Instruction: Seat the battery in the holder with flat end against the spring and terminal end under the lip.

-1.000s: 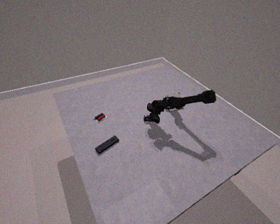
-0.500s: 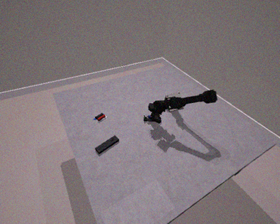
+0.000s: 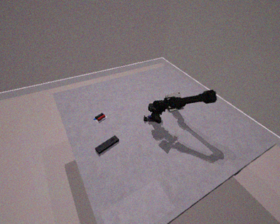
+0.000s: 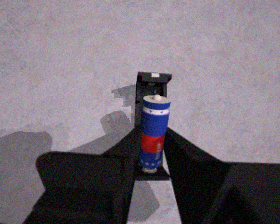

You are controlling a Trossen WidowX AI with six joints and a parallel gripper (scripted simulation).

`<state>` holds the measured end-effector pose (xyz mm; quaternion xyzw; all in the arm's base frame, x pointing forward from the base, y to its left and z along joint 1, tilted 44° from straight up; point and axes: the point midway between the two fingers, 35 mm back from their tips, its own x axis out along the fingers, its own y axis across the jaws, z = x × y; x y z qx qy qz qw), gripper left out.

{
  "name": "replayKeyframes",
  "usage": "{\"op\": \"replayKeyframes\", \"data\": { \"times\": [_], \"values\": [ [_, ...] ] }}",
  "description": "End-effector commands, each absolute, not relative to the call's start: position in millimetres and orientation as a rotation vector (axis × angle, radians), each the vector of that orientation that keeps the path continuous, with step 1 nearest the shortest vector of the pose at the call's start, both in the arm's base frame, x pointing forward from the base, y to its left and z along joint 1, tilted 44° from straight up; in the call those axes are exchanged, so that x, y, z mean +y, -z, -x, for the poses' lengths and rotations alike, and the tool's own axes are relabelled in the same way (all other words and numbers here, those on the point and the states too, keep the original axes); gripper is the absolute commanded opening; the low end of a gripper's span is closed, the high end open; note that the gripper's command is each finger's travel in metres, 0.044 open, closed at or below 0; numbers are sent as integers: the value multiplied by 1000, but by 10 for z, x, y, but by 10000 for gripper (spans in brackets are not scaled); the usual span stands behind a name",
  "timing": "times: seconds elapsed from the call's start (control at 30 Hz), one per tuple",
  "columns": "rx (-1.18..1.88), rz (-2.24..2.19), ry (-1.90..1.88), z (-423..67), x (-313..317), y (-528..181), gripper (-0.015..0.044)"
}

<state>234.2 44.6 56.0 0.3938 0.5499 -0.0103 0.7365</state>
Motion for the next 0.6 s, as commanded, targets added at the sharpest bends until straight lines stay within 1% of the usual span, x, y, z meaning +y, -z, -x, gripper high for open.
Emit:
{"op": "replayKeyframes", "data": {
  "times": [0.0, 0.57],
  "values": [
    [1247, -863, 10, -2321, 465, -539, 69],
    [1338, -844, -21, -2342, 470, -519, 69]
  ]
}}
